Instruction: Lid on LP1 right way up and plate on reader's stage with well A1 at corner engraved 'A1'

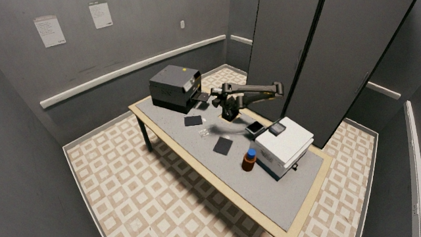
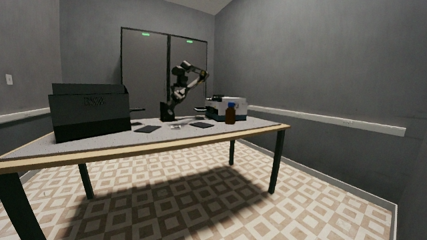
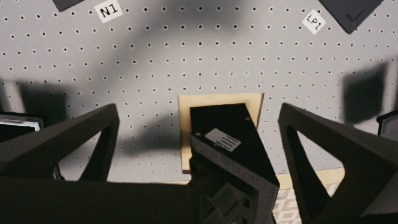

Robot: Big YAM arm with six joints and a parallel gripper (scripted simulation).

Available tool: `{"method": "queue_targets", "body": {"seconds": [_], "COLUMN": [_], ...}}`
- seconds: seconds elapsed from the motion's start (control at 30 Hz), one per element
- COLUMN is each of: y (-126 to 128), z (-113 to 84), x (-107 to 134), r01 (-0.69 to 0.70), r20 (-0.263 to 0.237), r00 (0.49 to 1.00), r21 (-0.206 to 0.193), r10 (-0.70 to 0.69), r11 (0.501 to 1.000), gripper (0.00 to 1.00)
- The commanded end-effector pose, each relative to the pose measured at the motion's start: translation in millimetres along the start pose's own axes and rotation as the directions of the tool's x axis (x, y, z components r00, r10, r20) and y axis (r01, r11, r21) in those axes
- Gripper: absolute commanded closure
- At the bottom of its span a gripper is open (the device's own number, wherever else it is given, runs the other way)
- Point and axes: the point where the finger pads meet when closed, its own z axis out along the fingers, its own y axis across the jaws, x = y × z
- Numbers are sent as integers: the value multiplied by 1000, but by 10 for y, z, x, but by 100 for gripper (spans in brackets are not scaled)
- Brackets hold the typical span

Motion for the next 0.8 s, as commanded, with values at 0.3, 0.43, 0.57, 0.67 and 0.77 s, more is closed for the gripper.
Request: {"method": "queue_targets", "body": {"seconds": [0.3, 0.43, 0.57, 0.67, 0.77], "y": [399, 583, 712, 795, 846], "z": [59, 73, 111, 138, 135], "x": [-74, -58, -42, -24, -24], "r01": [-69, -94, -118, -115, -125], "r20": [15, 13, 18, 17, 15], "r00": [998, 996, 993, 993, 992], "r21": [51, 65, 64, 59, 53], "r10": [68, 93, 117, 114, 125], "r11": [996, 993, 991, 992, 991], "gripper": [0, 0, 0, 0, 0]}}
